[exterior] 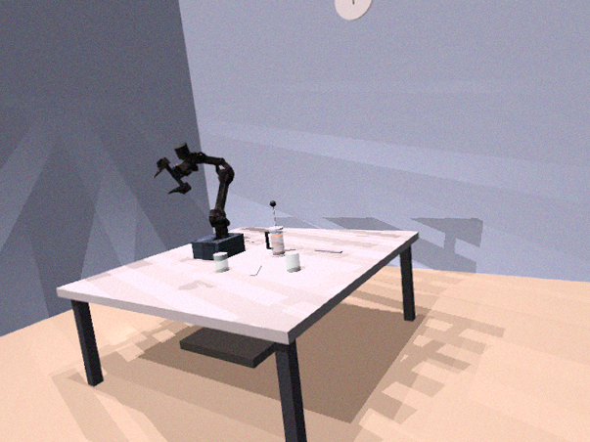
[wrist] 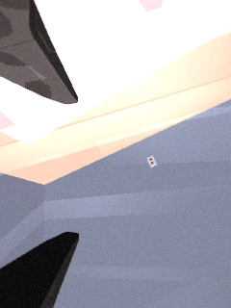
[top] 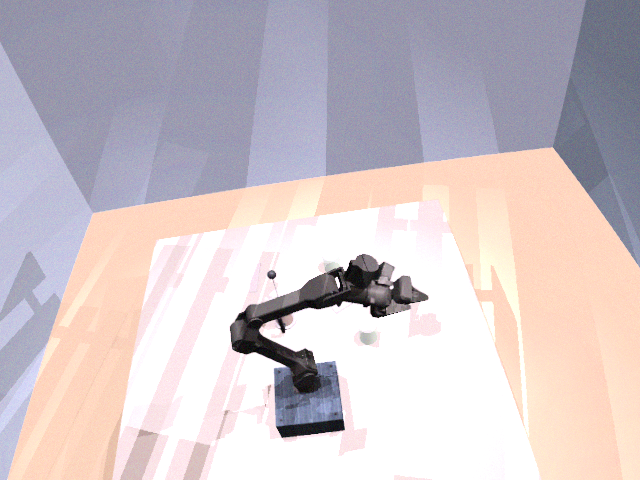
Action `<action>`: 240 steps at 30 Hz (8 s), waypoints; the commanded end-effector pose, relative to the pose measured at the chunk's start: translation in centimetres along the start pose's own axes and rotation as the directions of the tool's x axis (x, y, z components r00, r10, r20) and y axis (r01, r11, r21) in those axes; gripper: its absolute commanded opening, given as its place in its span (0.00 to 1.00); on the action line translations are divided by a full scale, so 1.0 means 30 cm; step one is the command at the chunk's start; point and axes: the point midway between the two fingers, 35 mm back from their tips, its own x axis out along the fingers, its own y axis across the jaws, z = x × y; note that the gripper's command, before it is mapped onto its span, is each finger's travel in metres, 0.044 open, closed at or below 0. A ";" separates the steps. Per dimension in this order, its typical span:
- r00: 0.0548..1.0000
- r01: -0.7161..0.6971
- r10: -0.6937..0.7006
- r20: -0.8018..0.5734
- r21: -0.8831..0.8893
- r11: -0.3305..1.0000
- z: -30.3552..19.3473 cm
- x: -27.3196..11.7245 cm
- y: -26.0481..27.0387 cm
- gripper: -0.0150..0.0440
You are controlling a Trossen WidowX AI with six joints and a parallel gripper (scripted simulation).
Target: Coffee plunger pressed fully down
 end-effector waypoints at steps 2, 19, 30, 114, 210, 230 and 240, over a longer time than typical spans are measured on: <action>0.958 -0.157 0.137 0.252 0.061 0.986 0.235 -0.079 0.174 1.00; 0.465 -0.705 0.569 0.678 -0.105 0.702 0.564 -0.610 0.673 1.00; 0.036 -0.884 0.783 0.621 -0.346 0.315 0.459 -1.014 0.914 1.00; -0.010 -0.893 0.797 0.603 -0.364 0.264 0.451 -0.955 1.281 0.47; -0.012 -0.893 0.795 0.606 -0.364 0.264 0.504 -0.888 1.557 0.47; -0.012 -0.893 0.795 0.606 -0.364 0.264 0.515 -0.891 1.561 0.47; -0.012 -0.893 0.795 0.606 -0.364 0.264 0.520 -0.892 1.563 0.47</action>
